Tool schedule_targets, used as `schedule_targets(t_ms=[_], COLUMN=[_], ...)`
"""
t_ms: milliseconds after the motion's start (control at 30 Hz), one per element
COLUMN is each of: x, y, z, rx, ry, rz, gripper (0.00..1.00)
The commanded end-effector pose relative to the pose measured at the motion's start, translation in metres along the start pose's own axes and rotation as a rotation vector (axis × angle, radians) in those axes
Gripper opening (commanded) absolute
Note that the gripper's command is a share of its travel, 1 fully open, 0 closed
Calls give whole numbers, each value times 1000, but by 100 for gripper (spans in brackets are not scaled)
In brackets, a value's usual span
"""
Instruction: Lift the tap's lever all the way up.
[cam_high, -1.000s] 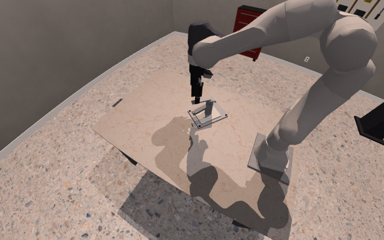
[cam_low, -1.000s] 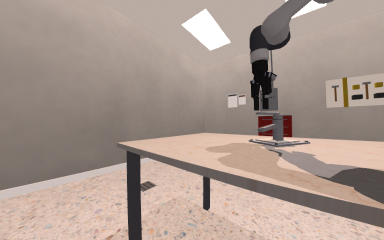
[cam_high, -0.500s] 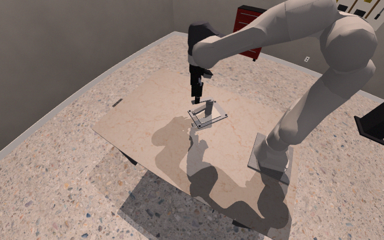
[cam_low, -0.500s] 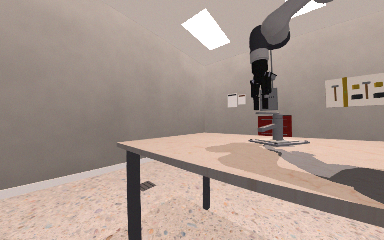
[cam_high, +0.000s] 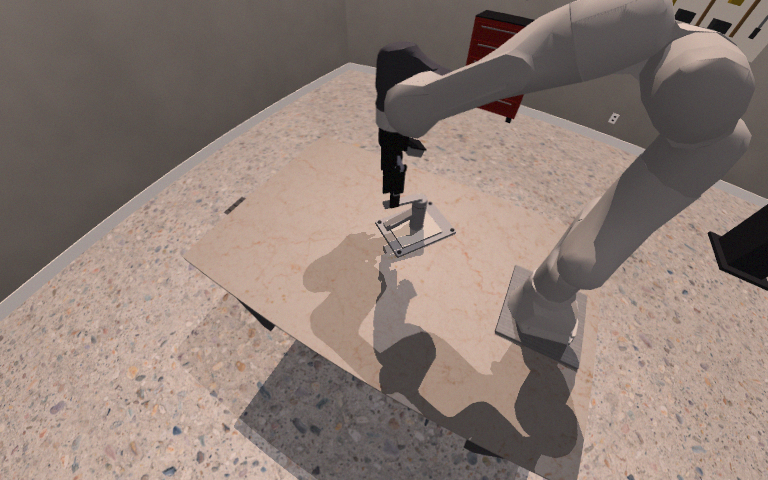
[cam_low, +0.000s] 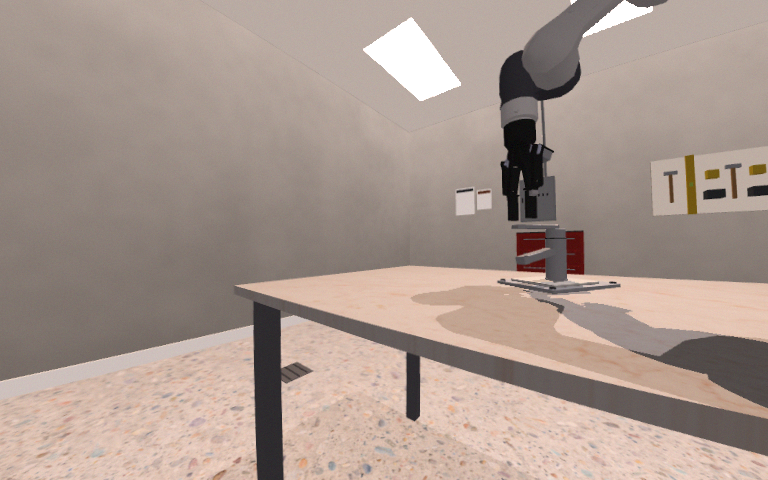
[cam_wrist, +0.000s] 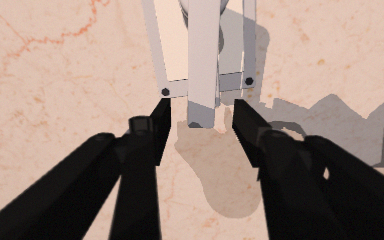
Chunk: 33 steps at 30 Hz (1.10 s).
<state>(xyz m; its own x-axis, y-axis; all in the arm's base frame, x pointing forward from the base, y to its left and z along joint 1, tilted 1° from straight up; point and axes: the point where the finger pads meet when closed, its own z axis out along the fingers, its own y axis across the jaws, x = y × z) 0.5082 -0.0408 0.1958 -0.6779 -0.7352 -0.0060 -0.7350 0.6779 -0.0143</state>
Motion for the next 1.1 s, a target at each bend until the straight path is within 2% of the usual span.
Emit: schedule_targets(t_ms=[0, 467, 1067], x=[0, 0, 0], y=[0, 0, 0], z=[2, 8, 29], rx=[0, 0, 0], ry=[3, 3, 3], rz=[-4, -4, -4], gripper=[44, 44, 44])
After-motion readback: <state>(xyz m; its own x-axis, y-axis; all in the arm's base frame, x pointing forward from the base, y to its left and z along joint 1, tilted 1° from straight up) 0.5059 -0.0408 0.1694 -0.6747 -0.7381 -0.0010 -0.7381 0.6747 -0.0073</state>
